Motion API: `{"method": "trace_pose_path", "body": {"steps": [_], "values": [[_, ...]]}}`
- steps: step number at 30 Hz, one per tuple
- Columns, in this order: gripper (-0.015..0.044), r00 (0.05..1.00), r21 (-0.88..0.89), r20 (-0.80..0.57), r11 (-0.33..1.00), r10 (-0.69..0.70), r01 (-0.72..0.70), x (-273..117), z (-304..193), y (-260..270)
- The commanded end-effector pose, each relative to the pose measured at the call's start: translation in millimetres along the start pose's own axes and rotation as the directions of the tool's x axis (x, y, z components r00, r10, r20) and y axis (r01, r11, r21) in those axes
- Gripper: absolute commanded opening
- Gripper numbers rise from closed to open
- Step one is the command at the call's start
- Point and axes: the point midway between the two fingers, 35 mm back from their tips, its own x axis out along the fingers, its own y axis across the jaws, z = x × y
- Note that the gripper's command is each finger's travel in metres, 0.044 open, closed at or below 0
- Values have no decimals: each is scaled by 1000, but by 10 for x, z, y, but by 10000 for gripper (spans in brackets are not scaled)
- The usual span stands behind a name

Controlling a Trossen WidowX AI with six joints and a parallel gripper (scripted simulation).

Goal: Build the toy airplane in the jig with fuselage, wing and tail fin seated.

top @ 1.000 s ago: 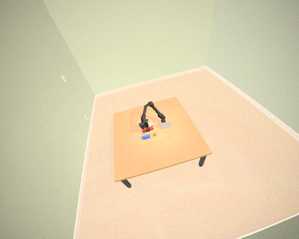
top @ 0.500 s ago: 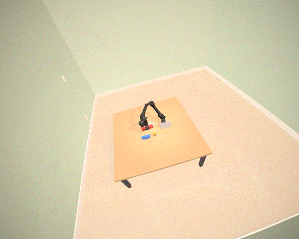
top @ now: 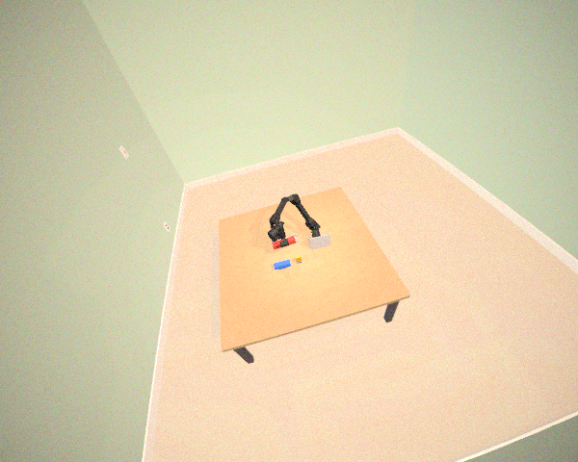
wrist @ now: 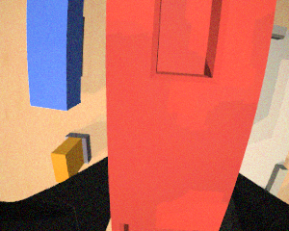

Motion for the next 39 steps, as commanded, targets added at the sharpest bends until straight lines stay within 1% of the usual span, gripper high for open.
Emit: {"method": "trace_pose_path", "body": {"steps": [1,20,39], "values": [[0,1000,8,0,1000,6,-6,-65,-9,-8],[0,1000,35,5,999,23,-24,198,50,-548],[0,1000,71,5,997,12,-12,480,-34,-1100]]}}
